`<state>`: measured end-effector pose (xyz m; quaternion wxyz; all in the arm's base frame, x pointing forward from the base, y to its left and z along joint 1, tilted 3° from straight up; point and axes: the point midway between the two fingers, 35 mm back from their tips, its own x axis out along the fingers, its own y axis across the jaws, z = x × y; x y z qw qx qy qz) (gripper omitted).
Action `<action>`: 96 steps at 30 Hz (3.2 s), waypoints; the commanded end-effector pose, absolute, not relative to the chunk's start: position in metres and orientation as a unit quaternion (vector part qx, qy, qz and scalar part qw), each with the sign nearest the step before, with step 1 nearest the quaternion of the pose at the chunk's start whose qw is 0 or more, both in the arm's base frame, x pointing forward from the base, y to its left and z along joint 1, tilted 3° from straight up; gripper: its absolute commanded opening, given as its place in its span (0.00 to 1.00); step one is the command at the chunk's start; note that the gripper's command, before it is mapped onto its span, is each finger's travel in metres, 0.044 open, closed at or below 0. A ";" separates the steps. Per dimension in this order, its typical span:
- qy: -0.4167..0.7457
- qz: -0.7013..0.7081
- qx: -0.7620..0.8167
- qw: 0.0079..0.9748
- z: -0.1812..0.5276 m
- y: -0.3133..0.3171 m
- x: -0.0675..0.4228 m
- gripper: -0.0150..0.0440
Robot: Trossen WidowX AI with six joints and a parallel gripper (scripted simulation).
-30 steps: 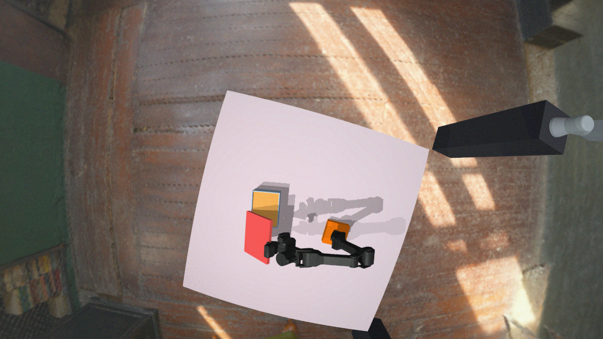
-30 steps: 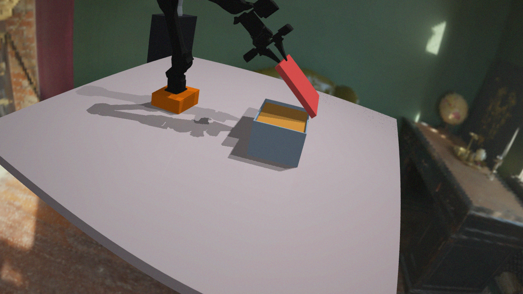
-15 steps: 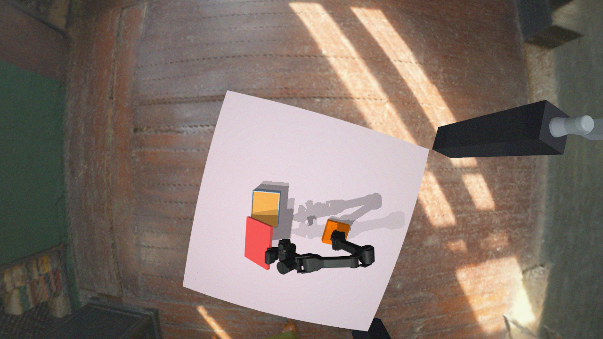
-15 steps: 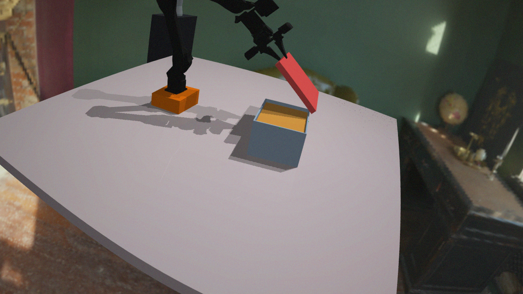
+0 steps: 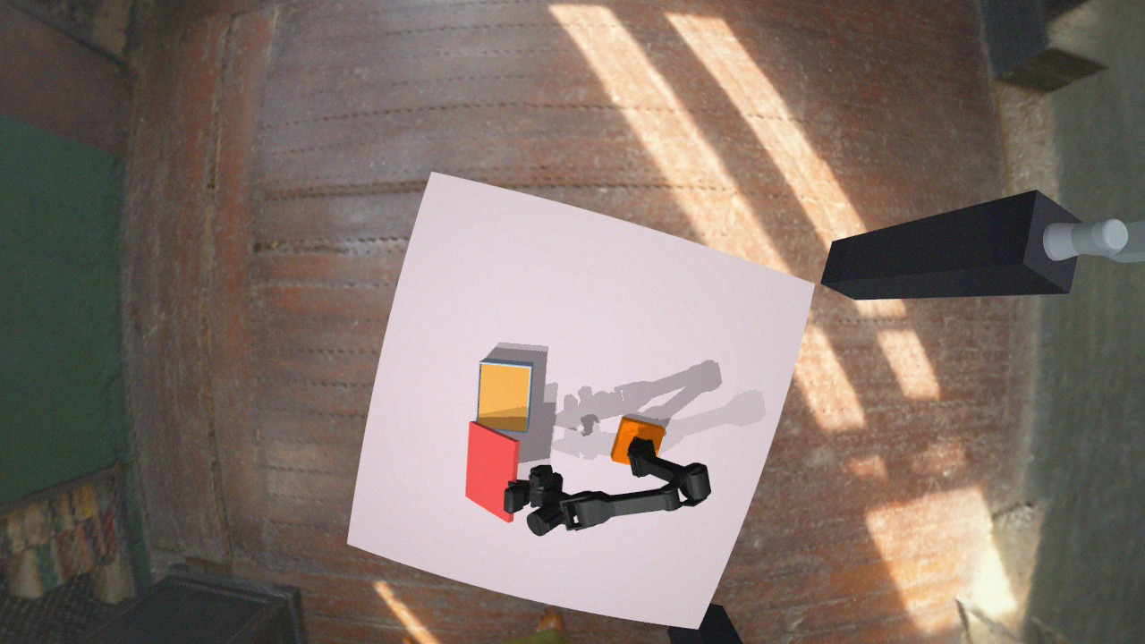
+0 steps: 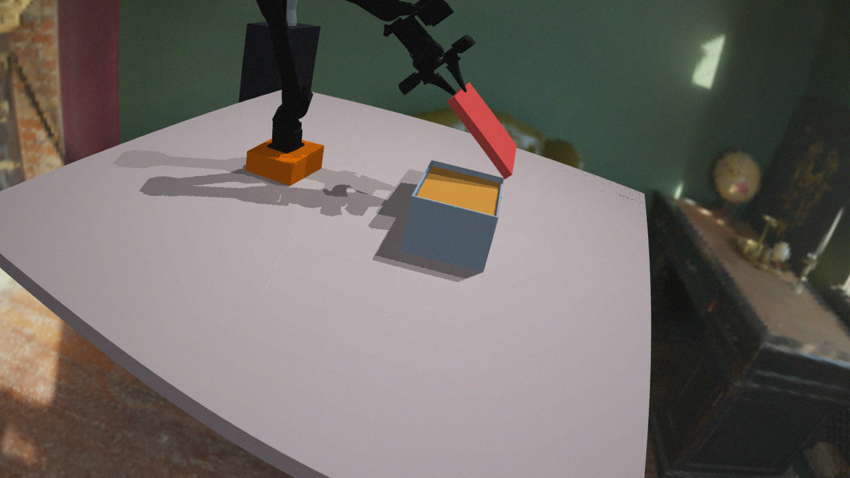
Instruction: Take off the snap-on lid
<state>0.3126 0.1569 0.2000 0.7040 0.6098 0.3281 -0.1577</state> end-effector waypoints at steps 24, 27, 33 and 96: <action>0.326 -0.158 0.614 0.701 0.199 0.209 0.293 0.25; 0.327 -0.158 0.614 0.701 0.199 0.214 0.291 0.25; 0.327 -0.158 0.614 0.701 0.199 0.225 0.286 0.25; 0.329 -0.158 0.617 0.698 0.185 0.310 0.251 0.25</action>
